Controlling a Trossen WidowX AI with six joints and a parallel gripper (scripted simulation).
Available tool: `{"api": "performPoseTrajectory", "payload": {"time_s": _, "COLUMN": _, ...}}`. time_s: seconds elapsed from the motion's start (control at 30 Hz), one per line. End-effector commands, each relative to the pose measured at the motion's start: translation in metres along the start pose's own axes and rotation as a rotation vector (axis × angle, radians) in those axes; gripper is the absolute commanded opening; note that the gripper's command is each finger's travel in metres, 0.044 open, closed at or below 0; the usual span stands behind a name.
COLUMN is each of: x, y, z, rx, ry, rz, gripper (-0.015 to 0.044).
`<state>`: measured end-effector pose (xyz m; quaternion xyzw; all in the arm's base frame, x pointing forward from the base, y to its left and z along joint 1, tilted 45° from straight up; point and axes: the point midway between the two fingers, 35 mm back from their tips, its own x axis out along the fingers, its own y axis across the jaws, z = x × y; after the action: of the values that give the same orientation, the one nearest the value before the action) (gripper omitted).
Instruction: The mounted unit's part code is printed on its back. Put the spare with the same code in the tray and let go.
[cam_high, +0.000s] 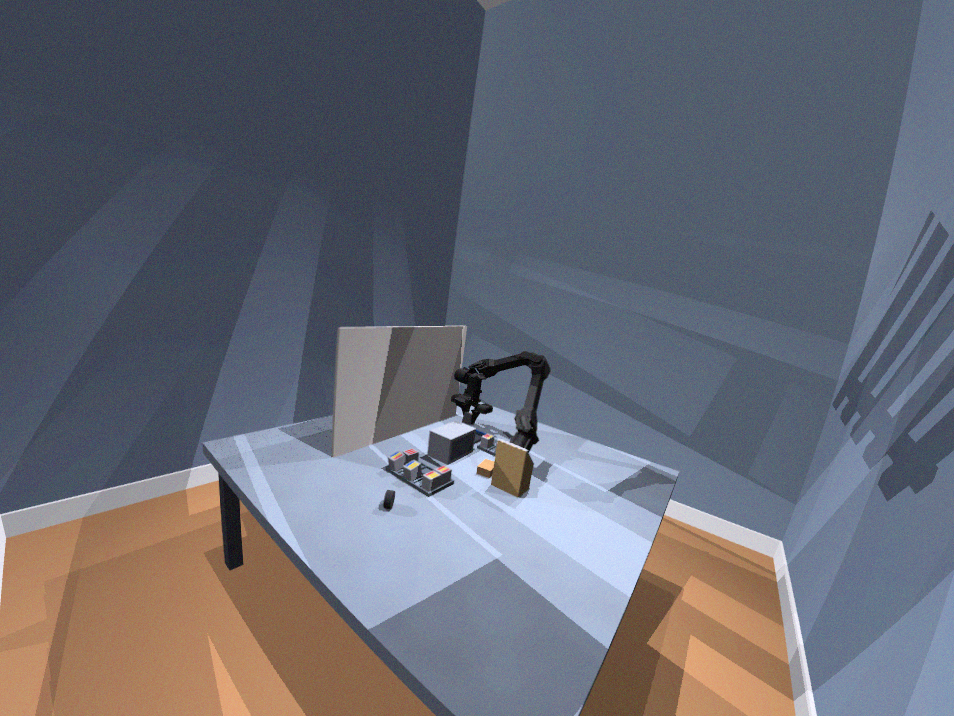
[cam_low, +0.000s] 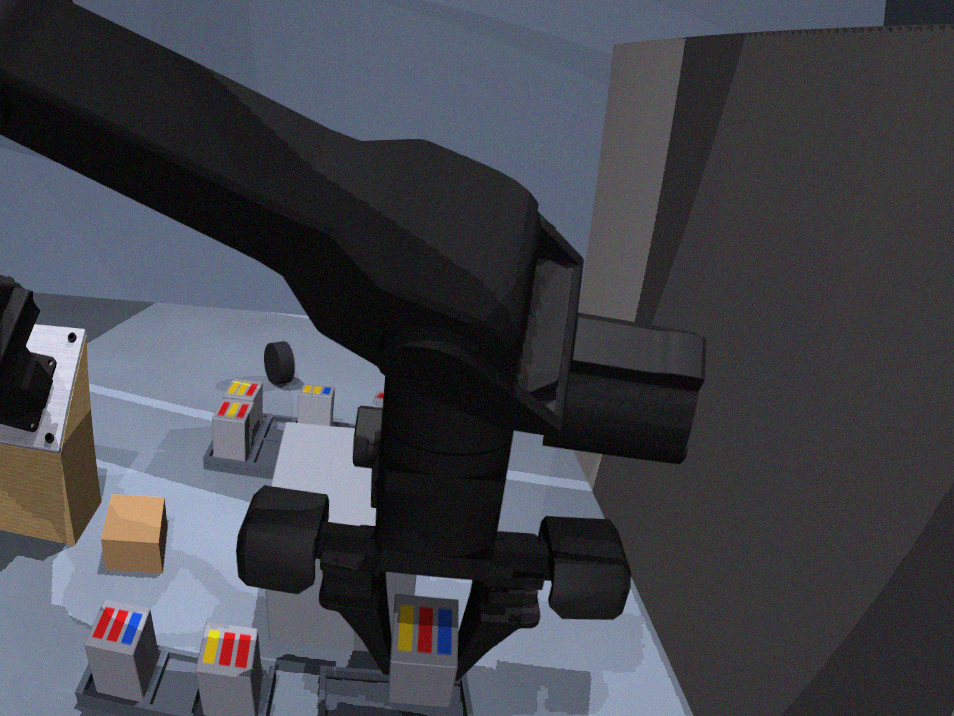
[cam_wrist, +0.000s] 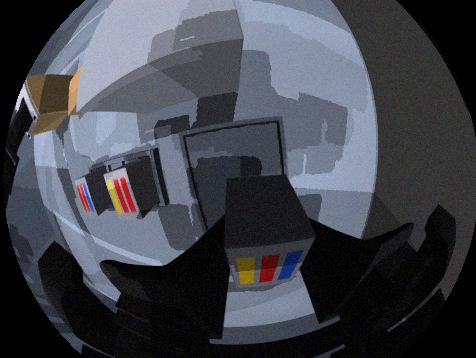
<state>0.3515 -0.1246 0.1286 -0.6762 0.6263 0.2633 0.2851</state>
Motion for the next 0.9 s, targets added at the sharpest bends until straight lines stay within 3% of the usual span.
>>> {"api": "performPoseTrajectory", "payload": {"time_s": 0.0, "x": 0.005, "y": 0.002, "z": 0.002, "rx": -0.008, "ry": -0.003, "rz": 0.005, "gripper": 0.0000}}
{"api": "performPoseTrajectory", "payload": {"time_s": 0.87, "x": 0.028, "y": 0.006, "z": 0.000, "rx": -0.009, "ry": 0.002, "rz": 0.005, "gripper": 0.0000}}
